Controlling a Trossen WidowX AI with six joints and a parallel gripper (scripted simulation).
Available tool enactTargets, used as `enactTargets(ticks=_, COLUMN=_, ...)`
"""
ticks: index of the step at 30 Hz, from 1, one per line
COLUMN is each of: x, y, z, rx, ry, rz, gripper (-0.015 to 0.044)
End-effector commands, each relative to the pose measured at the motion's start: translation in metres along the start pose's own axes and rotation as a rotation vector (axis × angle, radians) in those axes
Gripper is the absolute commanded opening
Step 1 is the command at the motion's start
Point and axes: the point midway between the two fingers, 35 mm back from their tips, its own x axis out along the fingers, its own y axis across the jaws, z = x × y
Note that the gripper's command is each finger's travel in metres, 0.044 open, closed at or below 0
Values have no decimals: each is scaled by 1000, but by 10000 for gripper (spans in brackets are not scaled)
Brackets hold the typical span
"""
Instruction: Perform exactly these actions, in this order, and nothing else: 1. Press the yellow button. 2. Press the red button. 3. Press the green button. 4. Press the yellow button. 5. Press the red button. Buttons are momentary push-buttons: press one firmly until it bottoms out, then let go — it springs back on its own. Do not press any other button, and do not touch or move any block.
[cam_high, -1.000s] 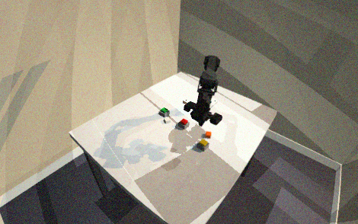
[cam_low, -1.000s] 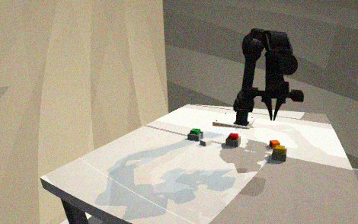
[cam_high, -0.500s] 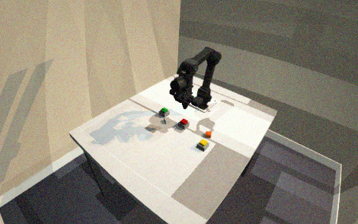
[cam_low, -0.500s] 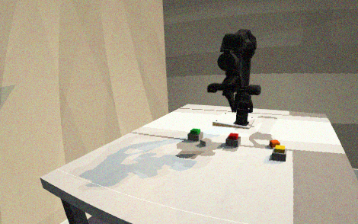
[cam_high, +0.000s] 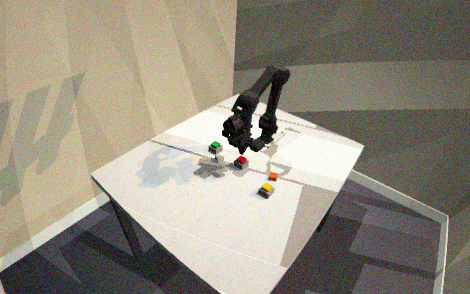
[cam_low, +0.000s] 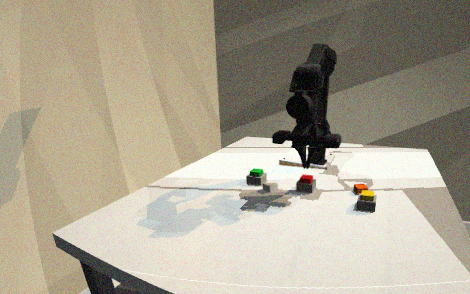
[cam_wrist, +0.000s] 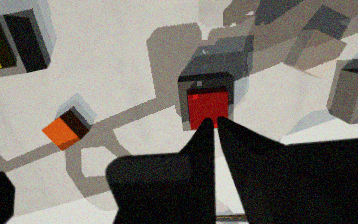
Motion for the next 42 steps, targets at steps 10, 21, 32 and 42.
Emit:
enactTargets(ticks=10, x=23, y=1, z=-2, rx=4, ry=6, rz=5, gripper=20)
enactTargets(ticks=21, x=32, y=1, z=-2, rx=4, ry=6, rz=5, gripper=20)
enactTargets(ticks=32, x=32, y=1, z=-2, rx=4, ry=6, rz=5, gripper=20)
enactTargets(ticks=42, x=-1, y=1, z=-2, rx=4, ry=6, rz=5, gripper=20)
